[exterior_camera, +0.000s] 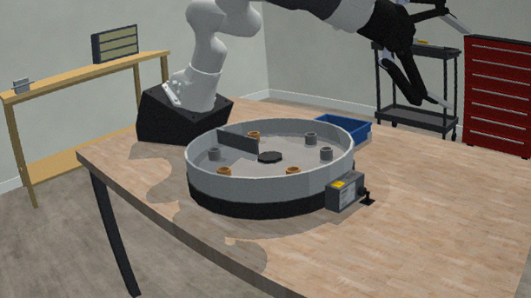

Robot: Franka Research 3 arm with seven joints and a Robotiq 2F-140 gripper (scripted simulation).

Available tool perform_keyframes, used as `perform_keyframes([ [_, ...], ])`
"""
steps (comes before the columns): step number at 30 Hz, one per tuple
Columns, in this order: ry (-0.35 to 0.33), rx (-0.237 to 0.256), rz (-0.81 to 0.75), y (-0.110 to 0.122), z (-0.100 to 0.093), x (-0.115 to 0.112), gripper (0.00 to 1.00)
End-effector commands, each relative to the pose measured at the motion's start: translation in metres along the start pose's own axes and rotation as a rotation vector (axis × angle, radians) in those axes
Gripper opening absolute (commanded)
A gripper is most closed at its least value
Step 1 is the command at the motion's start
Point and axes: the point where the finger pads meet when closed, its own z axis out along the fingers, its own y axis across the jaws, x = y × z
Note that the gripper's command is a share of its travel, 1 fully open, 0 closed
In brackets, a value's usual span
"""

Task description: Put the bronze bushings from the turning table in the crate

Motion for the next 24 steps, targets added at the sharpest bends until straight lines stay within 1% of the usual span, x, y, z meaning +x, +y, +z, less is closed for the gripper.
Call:
perform_keyframes([
  [1,0.000,0.000,0.000,-0.0002,-0.0001,0.0001,1.00],
  [19,0.000,0.000,0.001,-0.0002,-0.0002,0.0000,1.00],
  [24,0.002,-0.016,0.063,-0.0004,-0.0031,-0.0020,1.00],
])
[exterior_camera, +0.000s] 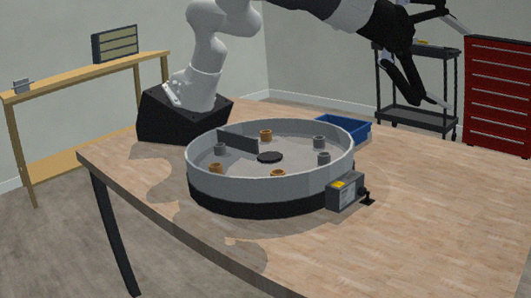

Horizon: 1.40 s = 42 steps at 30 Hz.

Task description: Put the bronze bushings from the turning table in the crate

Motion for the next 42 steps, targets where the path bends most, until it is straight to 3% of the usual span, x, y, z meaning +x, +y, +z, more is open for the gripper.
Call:
perform_keyframes([
  [1,0.005,-0.019,0.076,-0.002,-0.005,-0.001,1.00],
  [6,0.015,-0.058,0.234,-0.002,-0.013,-0.008,1.00],
  [11,0.017,-0.064,0.257,-0.002,-0.014,-0.009,1.00],
  [42,0.097,-0.191,0.792,0.003,-0.042,-0.045,1.00],
])
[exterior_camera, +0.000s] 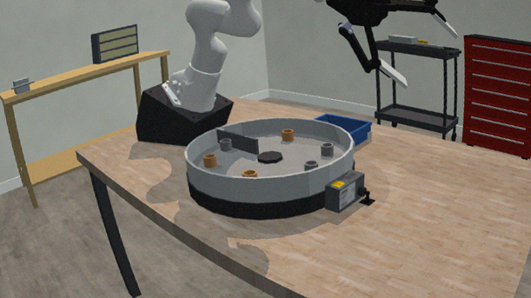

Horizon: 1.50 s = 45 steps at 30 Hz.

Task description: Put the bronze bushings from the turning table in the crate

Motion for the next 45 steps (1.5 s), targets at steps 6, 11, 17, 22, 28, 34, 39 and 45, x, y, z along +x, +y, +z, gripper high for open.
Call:
perform_keyframes([
  [6,0.034,-0.036,0.239,0.010,-0.007,-0.005,1.00],
  [11,0.050,-0.048,0.311,0.016,-0.011,-0.009,1.00],
  [17,0.076,-0.065,0.417,0.024,-0.017,-0.015,1.00],
  [22,0.078,-0.066,0.426,0.025,-0.018,-0.015,1.00],
  [28,0.078,-0.066,0.426,0.025,-0.018,-0.015,1.00],
  [34,0.078,-0.066,0.426,0.025,-0.018,-0.015,1.00],
  [39,0.078,-0.066,0.426,0.025,-0.018,-0.015,1.00],
  [45,0.078,-0.066,0.426,0.025,-0.018,-0.015,1.00],
])
